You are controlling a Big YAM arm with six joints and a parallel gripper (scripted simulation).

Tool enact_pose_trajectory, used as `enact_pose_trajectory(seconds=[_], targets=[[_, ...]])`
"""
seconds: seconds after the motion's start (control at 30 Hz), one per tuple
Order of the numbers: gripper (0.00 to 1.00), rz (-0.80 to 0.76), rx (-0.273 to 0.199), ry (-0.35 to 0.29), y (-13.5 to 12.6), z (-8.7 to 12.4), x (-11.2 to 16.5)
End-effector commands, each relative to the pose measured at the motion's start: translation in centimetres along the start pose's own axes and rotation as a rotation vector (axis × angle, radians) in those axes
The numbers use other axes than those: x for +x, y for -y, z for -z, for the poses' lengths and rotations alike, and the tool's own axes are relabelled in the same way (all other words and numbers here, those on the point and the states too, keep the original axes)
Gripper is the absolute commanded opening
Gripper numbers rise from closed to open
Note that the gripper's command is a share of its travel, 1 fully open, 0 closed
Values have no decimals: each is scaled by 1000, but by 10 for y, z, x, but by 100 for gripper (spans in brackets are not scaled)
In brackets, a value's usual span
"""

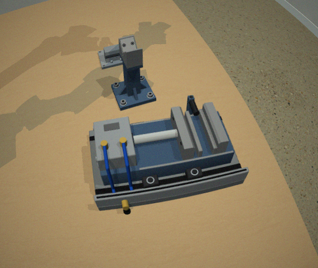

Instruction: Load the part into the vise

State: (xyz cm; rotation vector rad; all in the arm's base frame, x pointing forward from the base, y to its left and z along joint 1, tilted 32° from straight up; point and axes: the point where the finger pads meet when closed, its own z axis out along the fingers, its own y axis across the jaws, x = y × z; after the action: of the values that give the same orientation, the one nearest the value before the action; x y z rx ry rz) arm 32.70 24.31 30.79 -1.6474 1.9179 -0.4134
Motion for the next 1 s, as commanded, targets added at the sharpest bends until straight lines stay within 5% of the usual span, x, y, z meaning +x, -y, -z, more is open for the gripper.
enact_pose_trajectory(seconds=[0.0, 0.37, 0.4, 0.97], targets=[[100, 132, -27, -22, -7, 11, -11], [100, 264, -75, -72, -29, 16, -4], [81, 264, -75, -72, -29, 16, -4], [81, 258, -73, -70, -29, 17, -4]])
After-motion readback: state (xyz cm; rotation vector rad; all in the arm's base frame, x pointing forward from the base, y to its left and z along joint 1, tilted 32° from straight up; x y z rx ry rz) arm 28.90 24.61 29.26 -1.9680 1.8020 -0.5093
